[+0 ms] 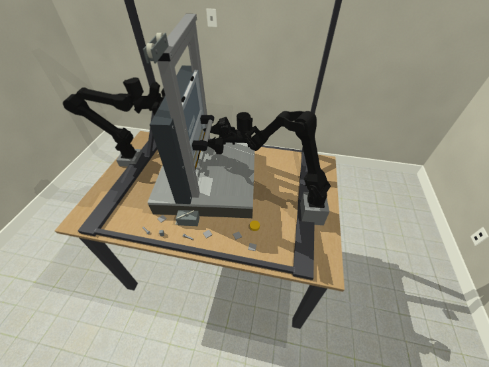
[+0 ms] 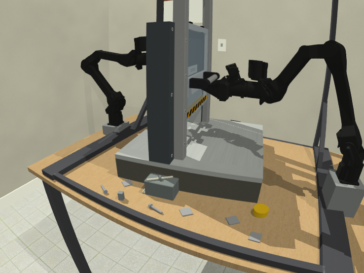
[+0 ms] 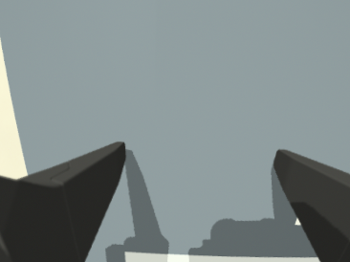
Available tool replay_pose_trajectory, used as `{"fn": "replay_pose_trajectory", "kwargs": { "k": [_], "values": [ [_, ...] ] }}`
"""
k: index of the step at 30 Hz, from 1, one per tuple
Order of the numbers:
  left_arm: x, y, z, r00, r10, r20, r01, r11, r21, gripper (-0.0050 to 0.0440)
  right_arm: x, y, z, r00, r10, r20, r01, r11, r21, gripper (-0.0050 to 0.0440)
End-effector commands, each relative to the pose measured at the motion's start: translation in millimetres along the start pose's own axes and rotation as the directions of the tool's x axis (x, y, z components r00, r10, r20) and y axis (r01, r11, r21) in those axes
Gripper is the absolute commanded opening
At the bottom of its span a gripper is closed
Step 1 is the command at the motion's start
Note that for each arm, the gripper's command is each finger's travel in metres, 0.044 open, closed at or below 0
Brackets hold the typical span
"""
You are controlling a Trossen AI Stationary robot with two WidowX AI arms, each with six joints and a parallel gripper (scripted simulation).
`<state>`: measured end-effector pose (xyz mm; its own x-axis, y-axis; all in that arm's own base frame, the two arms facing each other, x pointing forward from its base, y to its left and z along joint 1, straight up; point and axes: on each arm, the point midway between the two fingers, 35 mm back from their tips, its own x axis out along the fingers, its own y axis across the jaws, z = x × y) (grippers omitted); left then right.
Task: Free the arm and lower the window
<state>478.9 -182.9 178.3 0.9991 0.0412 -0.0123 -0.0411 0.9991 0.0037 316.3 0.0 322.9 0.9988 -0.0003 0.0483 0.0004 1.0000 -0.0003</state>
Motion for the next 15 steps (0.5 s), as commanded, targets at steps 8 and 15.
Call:
{"fn": "replay_pose_trajectory", "kwargs": {
  "k": [8,15],
  "values": [
    [0,4,33,0.992,0.013,0.123,-0.004,0.998,-0.070,0.0400,0,1,-3,1.000,0.005,-0.007,-0.005,1.000,0.003,0.0400],
    [0,3,39,0.988,0.016,0.151,-0.004,0.997,-0.081,0.0400,0,1,-3,1.000,0.005,-0.007,-0.005,1.000,0.003,0.0400]
  ]
}}
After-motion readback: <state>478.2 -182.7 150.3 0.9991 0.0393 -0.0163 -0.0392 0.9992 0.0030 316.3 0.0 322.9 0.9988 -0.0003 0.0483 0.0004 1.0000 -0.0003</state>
